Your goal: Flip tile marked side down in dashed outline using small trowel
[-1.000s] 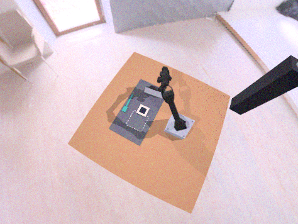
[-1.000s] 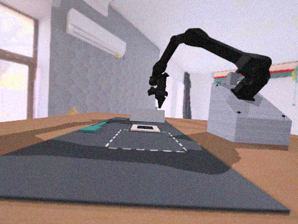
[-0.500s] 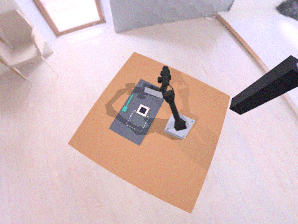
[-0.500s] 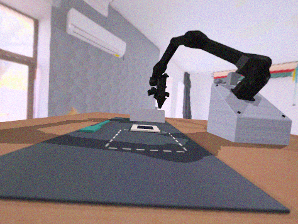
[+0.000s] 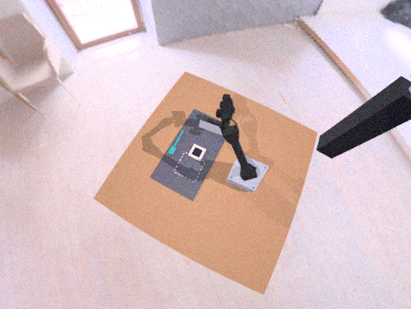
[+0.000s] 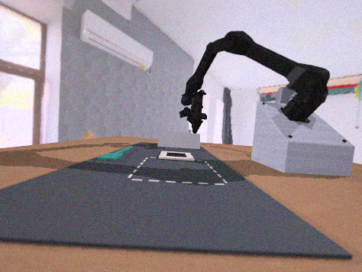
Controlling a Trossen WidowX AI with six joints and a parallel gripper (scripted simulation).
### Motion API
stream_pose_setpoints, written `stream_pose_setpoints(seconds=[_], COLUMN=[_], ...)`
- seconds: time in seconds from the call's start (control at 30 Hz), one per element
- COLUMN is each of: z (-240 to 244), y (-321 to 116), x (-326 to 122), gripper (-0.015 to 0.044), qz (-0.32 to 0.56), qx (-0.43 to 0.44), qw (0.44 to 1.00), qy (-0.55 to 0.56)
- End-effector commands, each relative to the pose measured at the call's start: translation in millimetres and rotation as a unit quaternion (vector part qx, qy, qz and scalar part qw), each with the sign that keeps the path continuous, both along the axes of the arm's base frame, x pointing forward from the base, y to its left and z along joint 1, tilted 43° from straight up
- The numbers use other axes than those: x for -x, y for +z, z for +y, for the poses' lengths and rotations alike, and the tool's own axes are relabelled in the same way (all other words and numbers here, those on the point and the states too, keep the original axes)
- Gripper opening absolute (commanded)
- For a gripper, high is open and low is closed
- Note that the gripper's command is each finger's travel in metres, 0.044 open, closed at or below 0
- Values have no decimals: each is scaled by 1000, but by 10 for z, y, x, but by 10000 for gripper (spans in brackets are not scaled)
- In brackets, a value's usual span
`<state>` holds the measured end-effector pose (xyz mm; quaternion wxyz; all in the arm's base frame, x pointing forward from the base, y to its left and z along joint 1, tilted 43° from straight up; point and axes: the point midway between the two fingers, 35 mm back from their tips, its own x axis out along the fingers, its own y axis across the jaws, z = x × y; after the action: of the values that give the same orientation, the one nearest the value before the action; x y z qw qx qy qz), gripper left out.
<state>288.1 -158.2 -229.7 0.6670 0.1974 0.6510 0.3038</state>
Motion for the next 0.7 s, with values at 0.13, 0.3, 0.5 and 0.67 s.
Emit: stream_pose_setpoints(seconds=[0.13, 0.3, 0.5, 0.67], z=[151, 205, 260, 326], y=[37, 52, 100, 156], x=[27, 40, 49, 62], gripper=[100, 100, 100, 100], qz=[1, 1, 1, 2], qx=[-3, -4, -4, -4], qw=[1000, 1000, 1000, 1000], qy=[-2, -2, -2, -2])
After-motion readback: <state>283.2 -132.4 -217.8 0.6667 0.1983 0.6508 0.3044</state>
